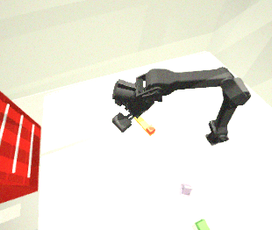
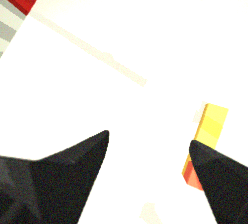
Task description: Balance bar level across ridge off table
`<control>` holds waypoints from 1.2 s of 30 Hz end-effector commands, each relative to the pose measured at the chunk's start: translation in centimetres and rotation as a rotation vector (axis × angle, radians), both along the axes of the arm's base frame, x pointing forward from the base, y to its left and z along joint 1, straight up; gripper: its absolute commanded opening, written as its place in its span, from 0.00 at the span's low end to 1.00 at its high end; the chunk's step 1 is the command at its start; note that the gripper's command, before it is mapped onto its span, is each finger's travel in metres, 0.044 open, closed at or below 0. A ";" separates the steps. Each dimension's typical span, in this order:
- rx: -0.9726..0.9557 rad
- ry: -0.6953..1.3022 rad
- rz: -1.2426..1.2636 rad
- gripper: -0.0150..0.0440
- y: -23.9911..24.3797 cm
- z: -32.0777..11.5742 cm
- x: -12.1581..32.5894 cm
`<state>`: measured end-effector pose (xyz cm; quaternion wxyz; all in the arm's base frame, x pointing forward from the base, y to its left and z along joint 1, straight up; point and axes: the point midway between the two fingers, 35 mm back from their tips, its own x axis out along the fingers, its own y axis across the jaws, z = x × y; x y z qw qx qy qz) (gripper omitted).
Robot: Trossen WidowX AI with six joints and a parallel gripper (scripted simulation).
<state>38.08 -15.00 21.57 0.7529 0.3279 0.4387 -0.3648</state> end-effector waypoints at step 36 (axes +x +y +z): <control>0.291 0.302 -0.201 0.79 -6.0 -13.9 -7.0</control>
